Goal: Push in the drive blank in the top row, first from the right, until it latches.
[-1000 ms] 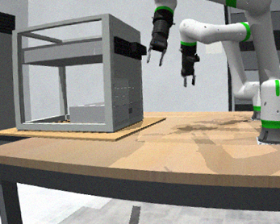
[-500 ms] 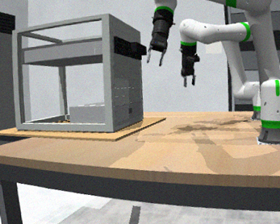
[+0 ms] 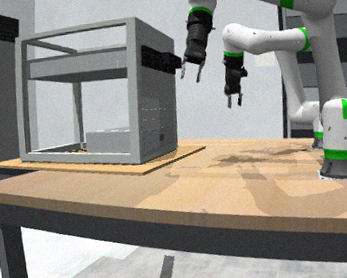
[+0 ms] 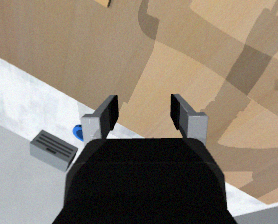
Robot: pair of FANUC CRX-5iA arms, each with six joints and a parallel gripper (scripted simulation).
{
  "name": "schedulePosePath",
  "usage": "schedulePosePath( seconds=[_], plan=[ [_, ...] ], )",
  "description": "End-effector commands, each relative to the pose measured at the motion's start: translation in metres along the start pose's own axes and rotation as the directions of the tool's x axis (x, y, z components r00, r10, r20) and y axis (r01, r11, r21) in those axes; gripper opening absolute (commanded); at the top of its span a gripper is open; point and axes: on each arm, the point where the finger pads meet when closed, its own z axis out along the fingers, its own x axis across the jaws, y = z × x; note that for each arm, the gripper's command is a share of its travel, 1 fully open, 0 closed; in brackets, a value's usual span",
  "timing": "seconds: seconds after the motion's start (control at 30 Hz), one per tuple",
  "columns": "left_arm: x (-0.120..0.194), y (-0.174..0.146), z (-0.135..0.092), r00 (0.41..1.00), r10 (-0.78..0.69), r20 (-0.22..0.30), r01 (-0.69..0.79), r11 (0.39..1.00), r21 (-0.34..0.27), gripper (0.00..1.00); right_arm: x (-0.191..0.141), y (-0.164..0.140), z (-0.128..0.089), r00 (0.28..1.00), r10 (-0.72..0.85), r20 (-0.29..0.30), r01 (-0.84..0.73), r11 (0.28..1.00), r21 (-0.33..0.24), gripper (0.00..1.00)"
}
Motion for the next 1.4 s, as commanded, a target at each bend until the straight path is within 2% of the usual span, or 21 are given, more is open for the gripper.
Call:
schedulePosePath(
  seconds=[0.0,0.17,0.5,0.57,0.67,1.07,1.13,1.2,1.37],
  plan=[
    [-0.003,0.008,0.005,1.0,0.01,-0.011,-0.01,1.0,0.001,1.0,0.0,0.001,-0.001,1.0,0.001,-0.002,-0.001,1.0,0.0,1.0],
    [-0.012,0.034,0.024,0.998,0.047,-0.051,-0.047,0.999,0.004,1.0,0.0,0.001,-0.001,1.0,0.001,-0.002,-0.001,1.0,0.0,1.0],
    [-0.025,0.108,0.073,0.979,0.14,-0.148,-0.136,0.99,0.04,1.0,0.0,0.001,-0.001,1.0,0.001,-0.002,-0.001,1.0,0.0,1.0],
    [-0.025,0.108,0.073,0.979,0.14,-0.148,-0.136,0.99,0.04,1.0,0.0,0.001,-0.001,1.0,0.001,-0.002,-0.001,1.0,0.0,1.0],
    [-0.026,0.141,0.092,0.967,0.178,-0.181,-0.168,0.984,0.066,1.0,0.0,0.001,-0.001,1.0,0.001,-0.002,-0.001,1.0,-0.001,1.0],
    [-0.017,0.227,0.138,0.933,0.269,-0.239,-0.237,0.959,0.153,1.0,0.001,0.009,-0.001,1.0,-0.015,-0.013,0.015,1.0,-0.024,1.0],
    [-0.017,0.227,0.138,0.933,0.269,-0.239,-0.237,0.959,0.153,1.0,0.001,0.009,-0.001,1.0,-0.015,-0.013,0.015,1.0,-0.024,1.0],
    [-0.01,0.255,0.151,0.922,0.296,-0.249,-0.255,0.949,0.184,1.0,0.001,0.013,-0.001,1.0,-0.022,-0.018,0.022,0.999,-0.034,1.0],
    [0.0,0.289,0.166,0.91,0.329,-0.254,-0.275,0.935,0.224,1.0,0.002,0.025,-0.002,0.998,-0.047,-0.033,0.045,0.997,-0.069,1.0]
  ],
)
